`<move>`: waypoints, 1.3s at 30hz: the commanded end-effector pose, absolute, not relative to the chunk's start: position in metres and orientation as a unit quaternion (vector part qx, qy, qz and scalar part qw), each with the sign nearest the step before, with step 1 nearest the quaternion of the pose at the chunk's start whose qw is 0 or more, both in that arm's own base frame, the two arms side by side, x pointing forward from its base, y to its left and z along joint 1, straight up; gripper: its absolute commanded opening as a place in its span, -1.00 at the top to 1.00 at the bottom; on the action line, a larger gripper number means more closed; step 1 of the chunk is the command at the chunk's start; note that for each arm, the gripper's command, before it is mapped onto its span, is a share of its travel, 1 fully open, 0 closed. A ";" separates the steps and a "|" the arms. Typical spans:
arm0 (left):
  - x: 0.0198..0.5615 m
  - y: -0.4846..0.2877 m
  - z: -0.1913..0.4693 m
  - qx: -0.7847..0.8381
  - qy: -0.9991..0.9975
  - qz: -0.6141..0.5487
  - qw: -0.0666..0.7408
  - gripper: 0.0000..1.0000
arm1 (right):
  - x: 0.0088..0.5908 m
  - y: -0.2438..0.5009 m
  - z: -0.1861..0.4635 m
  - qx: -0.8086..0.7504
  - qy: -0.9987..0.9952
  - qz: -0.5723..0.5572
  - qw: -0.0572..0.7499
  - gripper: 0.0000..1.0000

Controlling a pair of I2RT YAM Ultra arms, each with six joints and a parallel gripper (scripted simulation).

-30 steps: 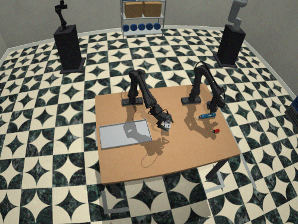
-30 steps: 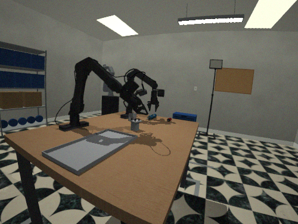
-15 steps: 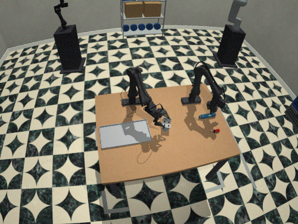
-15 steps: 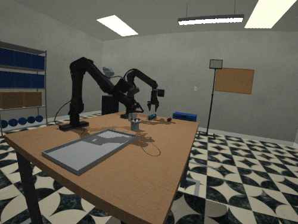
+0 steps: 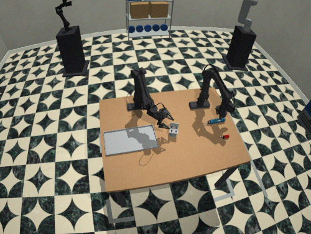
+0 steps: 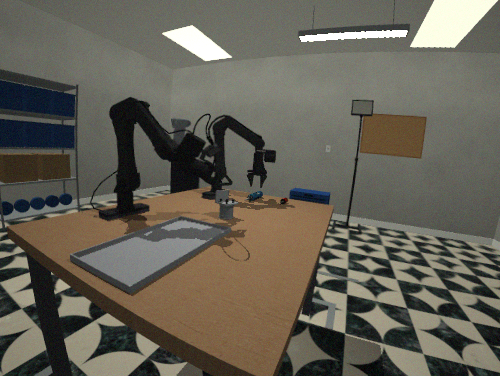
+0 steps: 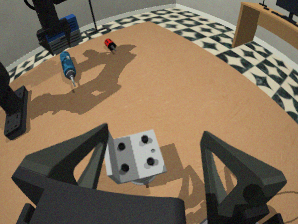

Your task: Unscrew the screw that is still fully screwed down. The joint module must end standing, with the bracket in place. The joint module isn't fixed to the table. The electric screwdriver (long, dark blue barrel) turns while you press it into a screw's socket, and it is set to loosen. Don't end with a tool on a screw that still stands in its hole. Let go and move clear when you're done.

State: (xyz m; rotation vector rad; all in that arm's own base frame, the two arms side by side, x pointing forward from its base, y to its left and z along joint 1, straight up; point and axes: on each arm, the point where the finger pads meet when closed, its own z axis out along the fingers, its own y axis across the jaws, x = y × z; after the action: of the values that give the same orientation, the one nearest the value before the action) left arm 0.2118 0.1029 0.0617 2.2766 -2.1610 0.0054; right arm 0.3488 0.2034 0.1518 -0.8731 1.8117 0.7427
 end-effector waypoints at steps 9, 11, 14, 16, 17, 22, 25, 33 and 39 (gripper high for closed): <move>0.214 0.103 0.064 0.727 -0.686 0.004 -0.004 -0.30 | 0.307 0.187 0.163 -0.410 0.672 0.307 0.534 -0.72; 0.214 0.103 0.064 0.727 -0.686 0.004 -0.004 -0.30 | 0.307 0.187 0.163 -0.410 0.672 0.307 0.534 -0.72; 0.214 0.103 0.064 0.727 -0.686 0.004 -0.004 -0.30 | 0.312 0.188 0.173 -0.414 0.664 0.304 0.543 -0.72; 0.214 0.103 0.064 0.727 -0.686 0.004 -0.004 -0.30 | 0.311 0.188 0.171 -0.413 0.668 0.307 0.538 -0.72; 0.214 0.103 0.064 0.727 -0.686 0.004 -0.004 -0.30 | 0.311 0.188 0.171 -0.413 0.669 0.308 0.536 -0.72; 0.214 0.103 0.064 0.727 -0.686 0.004 -0.004 -0.30 | 0.312 0.188 0.176 -0.417 0.662 0.307 0.543 -0.72; 0.214 0.103 0.064 0.727 -0.686 0.004 -0.004 -0.30 | 0.312 0.189 0.178 -0.418 0.660 0.307 0.544 -0.72; 0.214 0.103 0.064 0.727 -0.686 0.004 -0.004 -0.30 | 0.307 0.188 0.145 -0.411 0.676 0.316 0.524 -0.72; 0.214 0.103 0.064 0.727 -0.686 0.004 -0.004 -0.30 | 0.307 0.188 0.130 -0.410 0.676 0.316 0.524 -0.72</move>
State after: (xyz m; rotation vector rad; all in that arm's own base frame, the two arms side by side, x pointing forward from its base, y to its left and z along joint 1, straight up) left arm 0.2118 0.1029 0.0617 2.2766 -2.1610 0.0054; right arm 0.3076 0.1906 0.1411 -0.9820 1.6231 0.7526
